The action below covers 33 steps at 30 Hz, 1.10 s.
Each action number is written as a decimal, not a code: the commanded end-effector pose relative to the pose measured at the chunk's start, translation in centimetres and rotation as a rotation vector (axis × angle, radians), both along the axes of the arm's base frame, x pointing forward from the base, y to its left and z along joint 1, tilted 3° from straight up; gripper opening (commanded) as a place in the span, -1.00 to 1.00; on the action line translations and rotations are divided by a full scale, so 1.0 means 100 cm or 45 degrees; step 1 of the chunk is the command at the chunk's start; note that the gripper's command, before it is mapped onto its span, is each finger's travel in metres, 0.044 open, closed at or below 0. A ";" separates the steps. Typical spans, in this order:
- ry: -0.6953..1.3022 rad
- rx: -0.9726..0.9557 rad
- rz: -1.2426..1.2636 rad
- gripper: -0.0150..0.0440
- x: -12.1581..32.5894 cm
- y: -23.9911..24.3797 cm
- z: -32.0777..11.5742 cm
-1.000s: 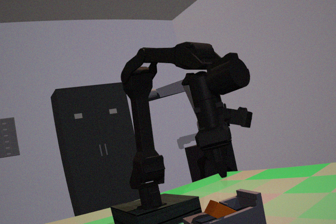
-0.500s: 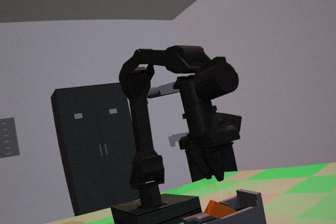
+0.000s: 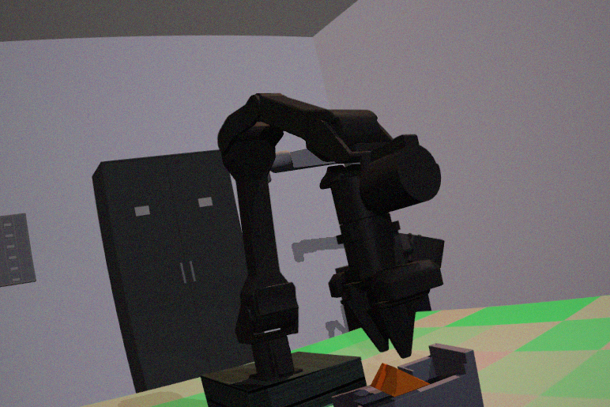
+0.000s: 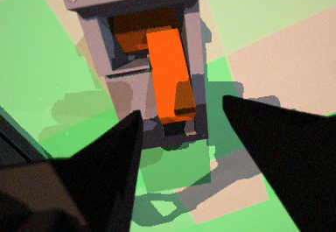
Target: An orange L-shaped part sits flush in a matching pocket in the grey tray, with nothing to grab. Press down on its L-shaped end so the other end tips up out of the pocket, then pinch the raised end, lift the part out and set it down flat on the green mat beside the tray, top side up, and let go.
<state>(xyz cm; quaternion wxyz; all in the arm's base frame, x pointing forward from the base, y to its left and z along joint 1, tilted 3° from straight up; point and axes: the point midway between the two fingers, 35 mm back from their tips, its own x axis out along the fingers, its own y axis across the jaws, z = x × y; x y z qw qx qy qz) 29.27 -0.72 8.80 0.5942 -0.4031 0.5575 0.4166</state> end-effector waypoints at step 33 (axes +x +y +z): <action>0.004 0.000 0.007 -0.08 0.000 0.002 -0.039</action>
